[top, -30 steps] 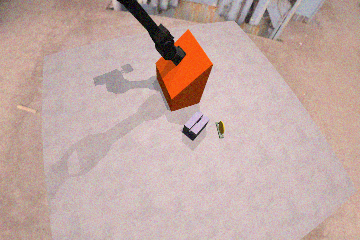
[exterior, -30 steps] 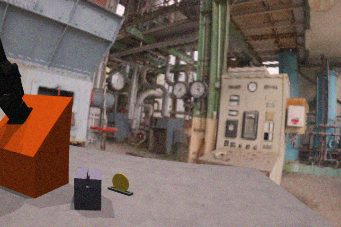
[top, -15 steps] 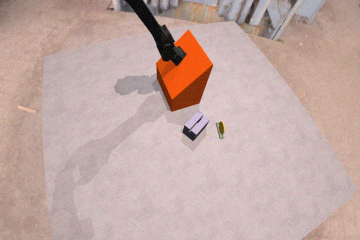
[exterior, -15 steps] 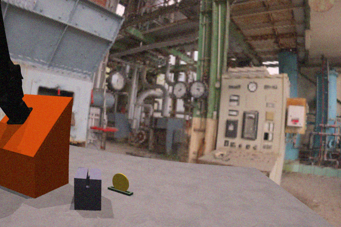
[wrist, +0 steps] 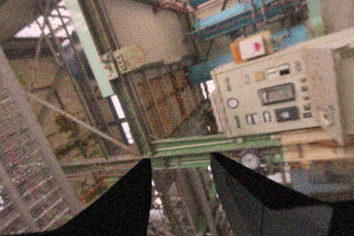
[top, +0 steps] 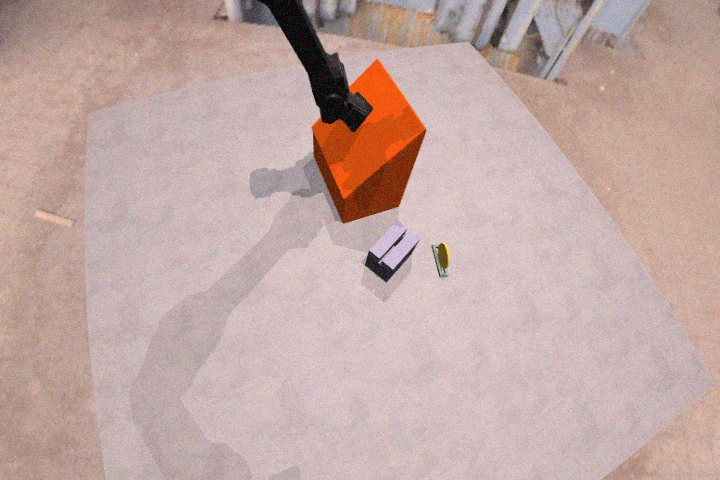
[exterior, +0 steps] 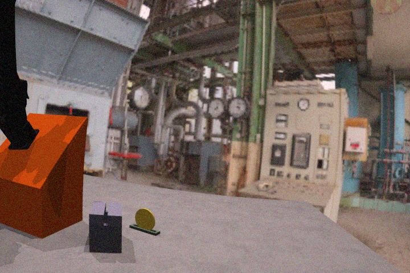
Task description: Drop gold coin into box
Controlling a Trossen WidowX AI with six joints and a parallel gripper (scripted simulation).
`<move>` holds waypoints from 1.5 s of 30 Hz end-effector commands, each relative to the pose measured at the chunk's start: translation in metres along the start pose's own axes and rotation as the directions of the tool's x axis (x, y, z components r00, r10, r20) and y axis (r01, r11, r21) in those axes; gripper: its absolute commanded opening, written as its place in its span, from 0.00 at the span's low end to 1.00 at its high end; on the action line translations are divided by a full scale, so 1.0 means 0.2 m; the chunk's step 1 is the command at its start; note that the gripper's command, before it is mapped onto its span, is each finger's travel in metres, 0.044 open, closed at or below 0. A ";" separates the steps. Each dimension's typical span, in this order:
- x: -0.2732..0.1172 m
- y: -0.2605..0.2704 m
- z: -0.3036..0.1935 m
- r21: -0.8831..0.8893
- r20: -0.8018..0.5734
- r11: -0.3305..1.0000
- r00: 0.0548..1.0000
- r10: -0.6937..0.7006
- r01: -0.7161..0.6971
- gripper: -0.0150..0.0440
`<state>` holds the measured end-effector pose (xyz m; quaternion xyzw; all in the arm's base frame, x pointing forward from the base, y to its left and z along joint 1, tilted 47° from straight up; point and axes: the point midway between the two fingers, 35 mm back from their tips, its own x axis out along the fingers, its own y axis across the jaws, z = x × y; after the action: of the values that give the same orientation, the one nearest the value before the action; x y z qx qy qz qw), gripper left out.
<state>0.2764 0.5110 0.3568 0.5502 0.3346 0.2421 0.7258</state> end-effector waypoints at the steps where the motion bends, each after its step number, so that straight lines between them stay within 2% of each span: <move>1: 0.11 -0.28 0.15 -0.064 0.079 0.987 0.987 -0.143 0.149 0.53; 7: 0.20 -0.73 0.41 -0.134 0.199 0.912 0.912 -0.359 0.388 0.53; 12: 0.19 -1.10 0.62 -0.150 0.289 0.800 0.799 -0.527 0.581 0.53; 18: 0.08 -1.52 0.86 -0.148 0.373 0.611 0.616 -0.694 0.777 0.53; 25: -0.18 -2.00 1.13 -0.140 0.424 0.307 0.337 -0.841 0.941 0.53; 33: -0.62 -2.46 1.35 -0.144 0.399 -0.094 -0.029 -0.916 0.985 0.53; 41: -1.15 -2.79 1.43 -0.222 0.290 -0.450 -0.382 -0.878 0.865 0.53; 43: -1.23 -2.82 1.42 -0.242 0.268 -0.491 -0.429 -0.863 0.837 0.53; 45: -1.24 -2.83 1.42 -0.245 0.266 -0.496 -0.435 -0.861 0.833 0.53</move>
<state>0.3280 0.0043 -0.0804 -0.1247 0.6034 -0.4096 0.6728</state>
